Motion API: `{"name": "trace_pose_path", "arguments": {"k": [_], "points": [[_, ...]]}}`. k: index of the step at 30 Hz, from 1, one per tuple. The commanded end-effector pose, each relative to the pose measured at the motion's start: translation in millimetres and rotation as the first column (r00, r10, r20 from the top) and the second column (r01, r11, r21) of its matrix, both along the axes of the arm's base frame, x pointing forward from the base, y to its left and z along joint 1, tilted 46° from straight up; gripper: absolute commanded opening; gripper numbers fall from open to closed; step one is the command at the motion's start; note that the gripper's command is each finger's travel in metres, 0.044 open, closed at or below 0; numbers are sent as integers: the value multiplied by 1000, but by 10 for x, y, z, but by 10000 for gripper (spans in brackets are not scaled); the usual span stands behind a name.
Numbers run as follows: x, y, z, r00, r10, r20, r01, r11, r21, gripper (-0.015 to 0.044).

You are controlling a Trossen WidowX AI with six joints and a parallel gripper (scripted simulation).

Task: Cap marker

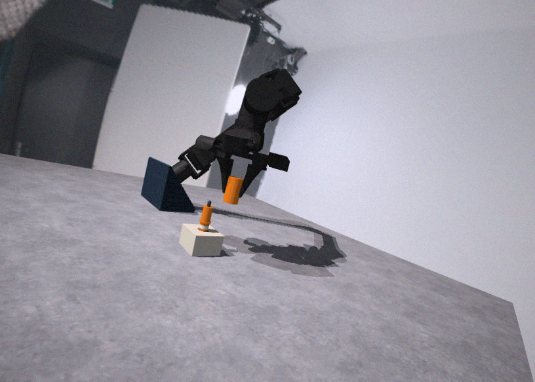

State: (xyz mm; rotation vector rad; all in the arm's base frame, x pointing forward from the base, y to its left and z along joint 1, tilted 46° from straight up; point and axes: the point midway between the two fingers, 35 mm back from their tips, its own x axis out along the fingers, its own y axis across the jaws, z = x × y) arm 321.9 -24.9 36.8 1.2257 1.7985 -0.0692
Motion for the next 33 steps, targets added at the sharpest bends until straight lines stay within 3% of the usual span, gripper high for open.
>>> {"name": "trace_pose_path", "arguments": {"k": [1,11,33], "points": [[29,-171,-71,1000,6,7,-6,1000,-2,0],[28,-461,-222,1000,15,12,-16,1000,8,0],[22,-289,-396,1000,15,12,-15,1000,8,0]]}}
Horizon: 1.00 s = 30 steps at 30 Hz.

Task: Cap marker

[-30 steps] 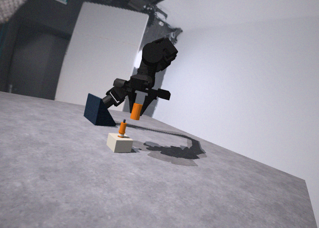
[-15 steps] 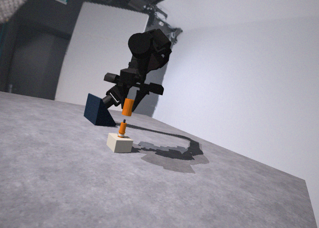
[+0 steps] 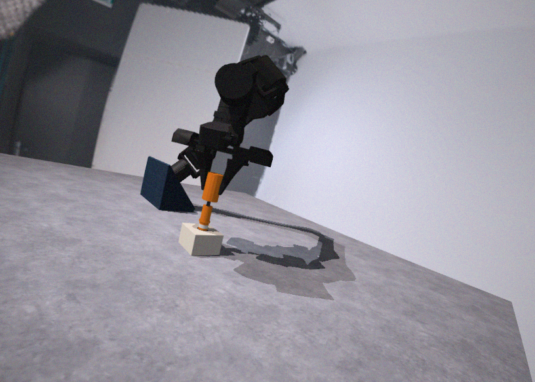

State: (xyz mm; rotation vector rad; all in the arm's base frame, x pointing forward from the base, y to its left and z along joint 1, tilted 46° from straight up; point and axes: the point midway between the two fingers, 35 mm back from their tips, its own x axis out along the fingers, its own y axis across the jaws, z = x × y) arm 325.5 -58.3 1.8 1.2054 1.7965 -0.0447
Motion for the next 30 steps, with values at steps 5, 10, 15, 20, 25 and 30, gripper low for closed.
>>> {"name": "trace_pose_path", "arguments": {"k": [5,10,15,20,25,30], "points": [[-19,103,-104,1000,-6,-5,6,1000,6,0],[-26,162,-160,1000,-6,-5,6,1000,6,0],[-36,220,-216,1000,-6,-5,6,1000,7,0],[-47,279,-270,1000,-5,-5,5,1000,7,0],[-53,308,-296,1000,-5,-5,5,1000,8,0],[-54,308,-296,1000,-5,-5,5,1000,8,0]]}}
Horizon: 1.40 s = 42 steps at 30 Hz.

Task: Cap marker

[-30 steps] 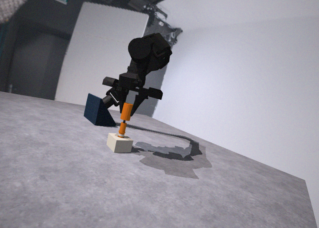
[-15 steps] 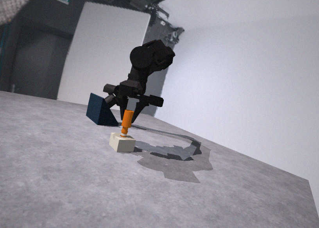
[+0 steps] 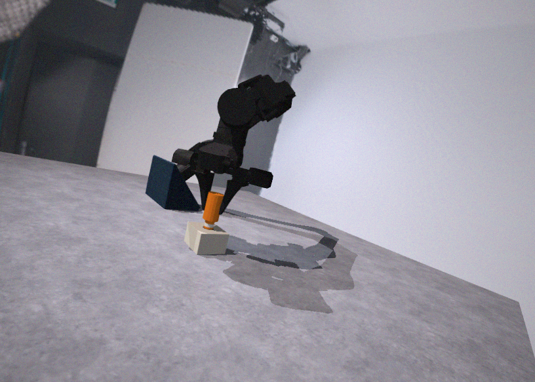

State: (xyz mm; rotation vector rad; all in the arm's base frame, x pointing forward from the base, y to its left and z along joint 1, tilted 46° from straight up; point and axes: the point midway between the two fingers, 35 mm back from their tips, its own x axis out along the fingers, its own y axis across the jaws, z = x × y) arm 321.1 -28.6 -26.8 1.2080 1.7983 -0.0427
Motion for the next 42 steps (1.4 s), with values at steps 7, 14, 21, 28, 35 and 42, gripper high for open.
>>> {"name": "trace_pose_path", "arguments": {"k": [7,14,21,28,35,42], "points": [[-8,5,-6,1000,0,-2,0,1000,1,26],[-8,5,-6,1000,0,-2,0,1000,1,210],[-8,5,-6,1000,0,-2,0,1000,1,394],[28,-156,139,1000,-1,-2,1,1000,-1,440],[47,-530,517,1000,0,-3,0,1000,-1,440],[47,-512,479,948,222,227,-228,974,-1,309]]}}
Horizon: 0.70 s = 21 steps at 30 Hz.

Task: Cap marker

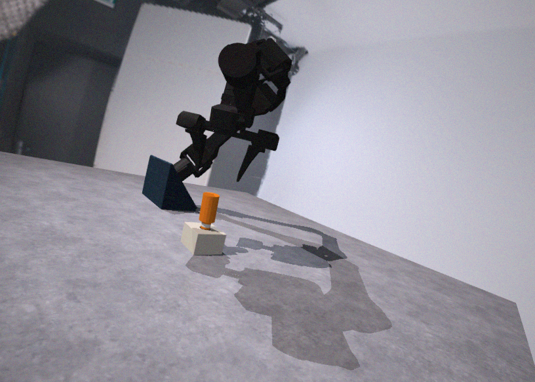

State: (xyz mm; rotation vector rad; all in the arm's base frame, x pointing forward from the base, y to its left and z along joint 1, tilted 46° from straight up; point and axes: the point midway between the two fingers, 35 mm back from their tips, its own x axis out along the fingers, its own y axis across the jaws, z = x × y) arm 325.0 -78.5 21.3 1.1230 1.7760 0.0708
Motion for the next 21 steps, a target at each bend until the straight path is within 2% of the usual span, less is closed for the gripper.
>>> {"name": "trace_pose_path", "arguments": {"k": [1,4,6,12,21], "points": [[8,-7,-14,956,203,209,-207,978,-3,282],[7,8,-47,835,377,400,-395,918,-42,204],[7,15,-61,763,441,472,-466,882,-70,151],[7,16,-62,753,448,481,-475,877,-74,0],[7,16,-62,753,448,481,-475,877,-74,0]]}}
